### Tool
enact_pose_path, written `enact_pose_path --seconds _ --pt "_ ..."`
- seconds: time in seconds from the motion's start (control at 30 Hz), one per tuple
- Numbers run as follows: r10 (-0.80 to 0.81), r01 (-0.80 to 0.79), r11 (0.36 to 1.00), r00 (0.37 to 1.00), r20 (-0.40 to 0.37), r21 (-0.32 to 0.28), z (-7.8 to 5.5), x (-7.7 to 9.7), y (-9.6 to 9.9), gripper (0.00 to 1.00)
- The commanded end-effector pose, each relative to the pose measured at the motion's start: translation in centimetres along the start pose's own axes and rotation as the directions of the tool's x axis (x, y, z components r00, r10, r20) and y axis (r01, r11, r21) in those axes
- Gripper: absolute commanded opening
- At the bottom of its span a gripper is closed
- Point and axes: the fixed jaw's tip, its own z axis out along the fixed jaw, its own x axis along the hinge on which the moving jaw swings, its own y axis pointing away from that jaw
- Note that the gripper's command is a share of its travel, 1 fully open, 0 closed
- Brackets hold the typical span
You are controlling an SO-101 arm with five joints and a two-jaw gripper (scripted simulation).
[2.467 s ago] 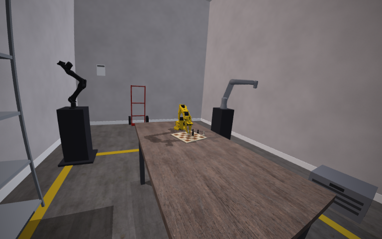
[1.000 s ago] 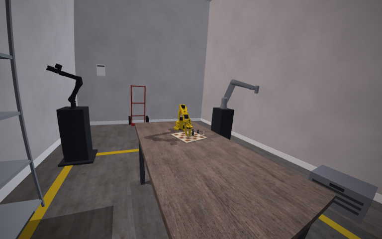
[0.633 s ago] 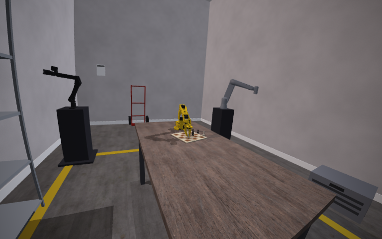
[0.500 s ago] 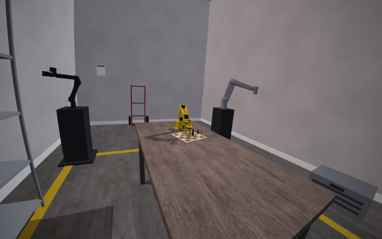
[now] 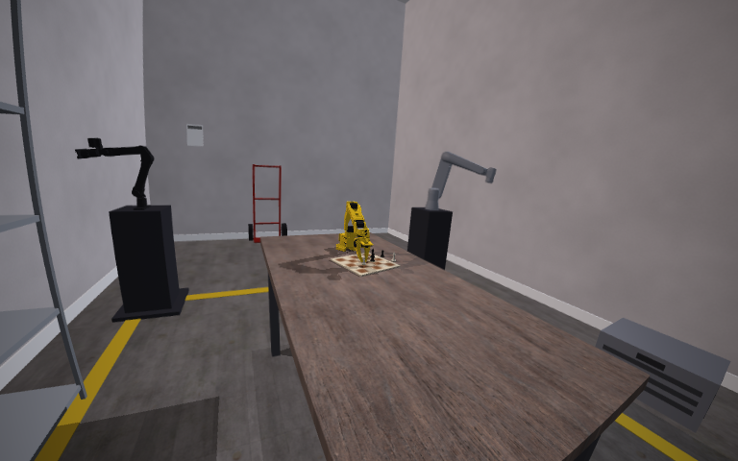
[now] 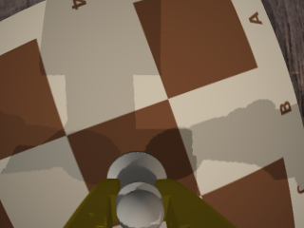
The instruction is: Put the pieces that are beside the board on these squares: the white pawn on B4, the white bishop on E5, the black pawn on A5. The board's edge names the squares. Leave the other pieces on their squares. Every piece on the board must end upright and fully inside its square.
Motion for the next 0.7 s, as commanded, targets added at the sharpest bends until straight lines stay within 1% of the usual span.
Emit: enact_pose_path --seconds 0.0,0.4,0.67 --pt "0.004 -0.005 1.0 1.0 0.015 0.003 -0.28 -0.49 -0.16 0.0" --pt "0.004 -0.005 1.0 1.0 0.015 0.003 -0.01 -0.35 -0.16 0.0" --pt "0.004 -0.005 1.0 1.0 0.015 0.003 0.39 -0.11 -0.16 0.0"
